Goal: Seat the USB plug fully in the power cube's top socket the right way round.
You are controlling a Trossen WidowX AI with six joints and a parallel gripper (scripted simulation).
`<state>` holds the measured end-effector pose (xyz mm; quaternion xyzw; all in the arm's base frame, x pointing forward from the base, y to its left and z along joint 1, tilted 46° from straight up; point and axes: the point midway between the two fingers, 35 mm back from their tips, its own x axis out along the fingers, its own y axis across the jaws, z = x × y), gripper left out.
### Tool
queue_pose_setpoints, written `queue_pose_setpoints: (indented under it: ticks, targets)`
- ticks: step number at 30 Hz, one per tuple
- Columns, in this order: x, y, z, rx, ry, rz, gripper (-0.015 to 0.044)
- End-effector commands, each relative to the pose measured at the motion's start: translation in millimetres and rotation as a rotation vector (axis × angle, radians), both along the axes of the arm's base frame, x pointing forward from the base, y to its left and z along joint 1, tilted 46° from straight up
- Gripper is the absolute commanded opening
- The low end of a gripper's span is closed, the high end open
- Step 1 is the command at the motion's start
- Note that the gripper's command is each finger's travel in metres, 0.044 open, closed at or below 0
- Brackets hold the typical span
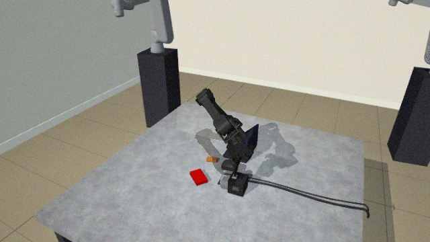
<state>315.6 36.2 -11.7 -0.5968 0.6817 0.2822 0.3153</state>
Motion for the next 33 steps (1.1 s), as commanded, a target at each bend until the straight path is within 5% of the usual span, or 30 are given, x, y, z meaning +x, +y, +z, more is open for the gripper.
queue_pose_setpoints:
  ticks: [1, 33]
  targets:
    - [0.4, -0.7, -0.4, -0.002, -0.001, 0.004, 0.0]
    - [0.1, -3.4, -3.1, -0.003, -0.001, 0.004, 0.0]
